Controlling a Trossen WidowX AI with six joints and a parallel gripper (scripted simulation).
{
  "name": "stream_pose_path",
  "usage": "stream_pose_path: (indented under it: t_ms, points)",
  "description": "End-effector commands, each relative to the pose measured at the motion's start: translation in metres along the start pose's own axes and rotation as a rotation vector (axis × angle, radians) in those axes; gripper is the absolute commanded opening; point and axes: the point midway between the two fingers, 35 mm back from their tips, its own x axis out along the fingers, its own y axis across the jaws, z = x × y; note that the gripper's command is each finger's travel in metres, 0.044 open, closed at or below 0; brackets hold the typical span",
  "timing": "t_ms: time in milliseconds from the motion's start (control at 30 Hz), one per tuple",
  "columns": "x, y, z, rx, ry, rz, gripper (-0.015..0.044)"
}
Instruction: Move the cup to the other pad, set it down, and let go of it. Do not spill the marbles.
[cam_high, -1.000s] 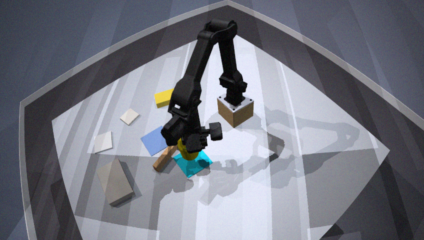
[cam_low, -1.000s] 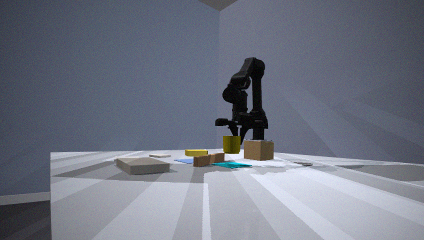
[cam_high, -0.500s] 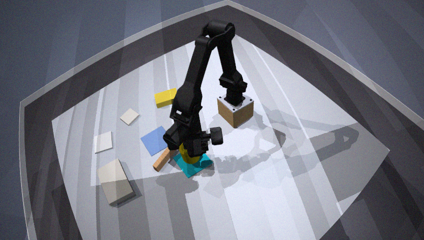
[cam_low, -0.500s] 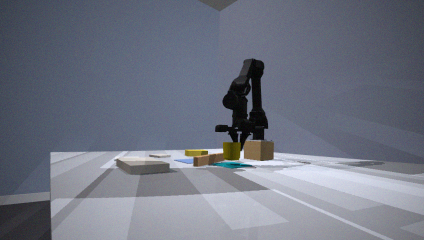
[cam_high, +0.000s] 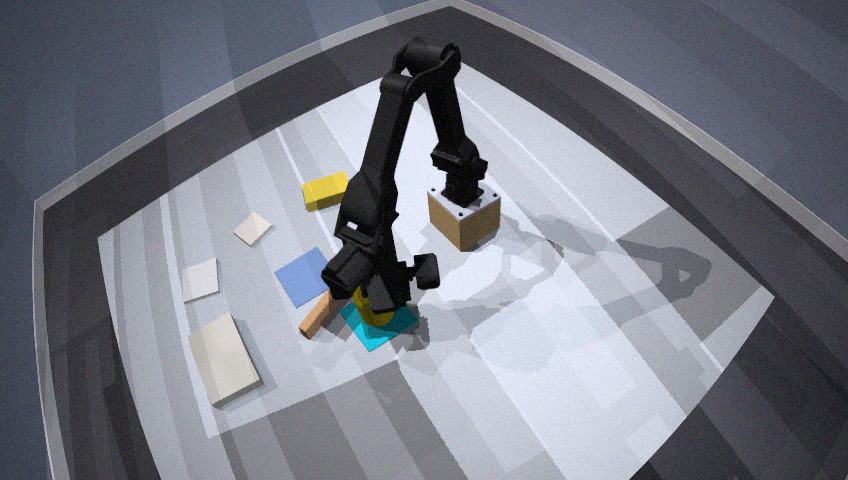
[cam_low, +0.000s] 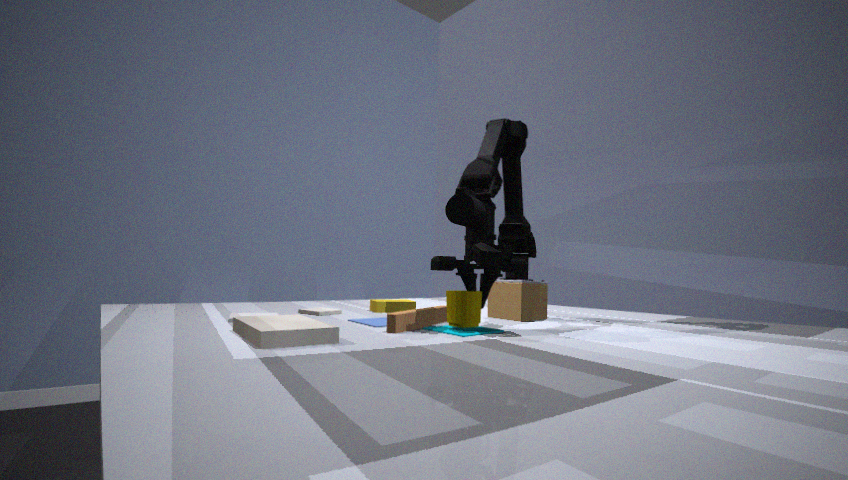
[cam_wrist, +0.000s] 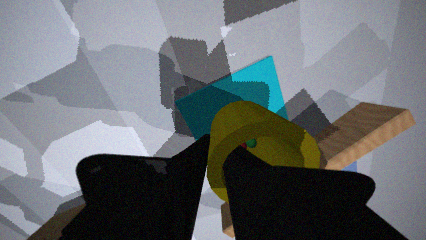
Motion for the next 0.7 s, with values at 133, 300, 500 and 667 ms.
stream_pose_path:
  t_ms: [133,300,500,667]
  points:
    - [-0.0005,-0.0002,0.0002,0.0,-0.001,0.0,0.0]
    - [-0.0005,-0.0002,0.0002,0.0,-0.001,0.0,0.0131]
    - [-0.0005,-0.0002,0.0002,0.0,-0.001,0.0,0.0147]
    - [-0.0044,-0.0005,0.0005,0.0,-0.001,0.0,0.0147]
